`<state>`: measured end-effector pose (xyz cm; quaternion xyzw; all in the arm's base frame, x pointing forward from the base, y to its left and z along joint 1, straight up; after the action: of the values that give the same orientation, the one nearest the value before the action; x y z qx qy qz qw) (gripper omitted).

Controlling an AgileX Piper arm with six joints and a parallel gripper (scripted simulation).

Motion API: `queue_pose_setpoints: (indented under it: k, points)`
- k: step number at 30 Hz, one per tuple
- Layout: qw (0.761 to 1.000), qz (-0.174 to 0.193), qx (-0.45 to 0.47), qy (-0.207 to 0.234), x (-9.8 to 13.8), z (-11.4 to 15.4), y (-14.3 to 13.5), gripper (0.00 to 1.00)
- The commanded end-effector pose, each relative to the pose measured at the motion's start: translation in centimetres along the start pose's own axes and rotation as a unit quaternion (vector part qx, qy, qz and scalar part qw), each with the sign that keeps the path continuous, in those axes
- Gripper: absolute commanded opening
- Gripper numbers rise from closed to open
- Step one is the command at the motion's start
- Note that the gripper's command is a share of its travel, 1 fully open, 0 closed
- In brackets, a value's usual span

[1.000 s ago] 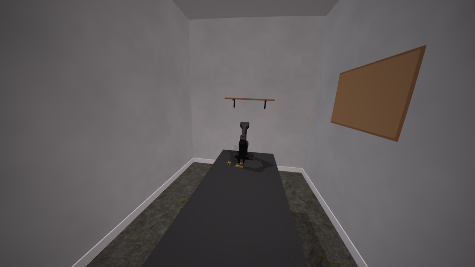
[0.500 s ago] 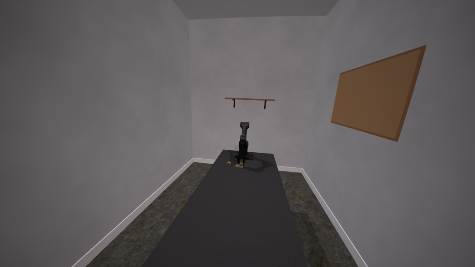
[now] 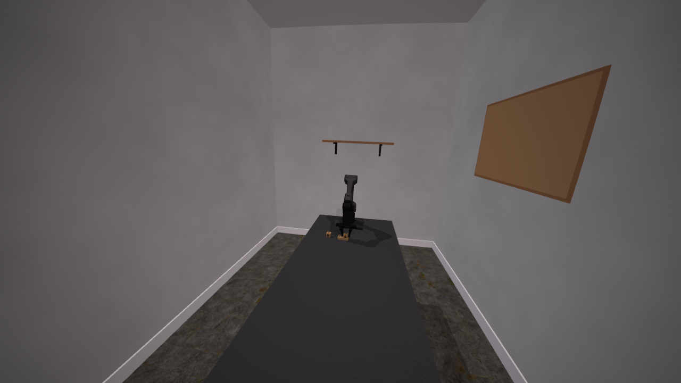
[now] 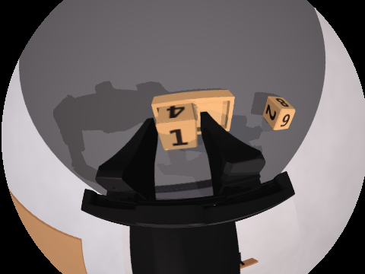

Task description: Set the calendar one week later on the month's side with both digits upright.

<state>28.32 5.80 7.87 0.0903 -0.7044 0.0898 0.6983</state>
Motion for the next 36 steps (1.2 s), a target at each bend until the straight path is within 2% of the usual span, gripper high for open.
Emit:
queue_pose_setpoints:
  k: [1,8,20,31,32,36]
  points:
    - [1.000,-0.001,0.000,-0.001,0.2,0.0,0.0,0.62]
    - [1.000,-0.001,0.000,-0.002,1.6,-0.1,0.0,0.62]
    - [1.000,-0.001,0.000,-0.002,7.6,0.0,0.0,0.62]
    - [1.000,-0.001,0.000,0.000,9.0,0.0,0.0,0.62]
    - [1.000,-0.001,0.000,0.000,9.0,0.0,0.0,1.00]
    - [1.000,-0.001,0.000,0.000,9.0,0.0,0.0,1.00]
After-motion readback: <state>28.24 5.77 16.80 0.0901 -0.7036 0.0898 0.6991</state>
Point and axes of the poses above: the point where the finger pads meet when closed, its own x axis back along the fingers, its own y axis across the jaws, z = x × y, the point moved 7 cm from there along x, back along the fingers, and after that the axes turned 8 degrees about x, right-handed, at the moved point
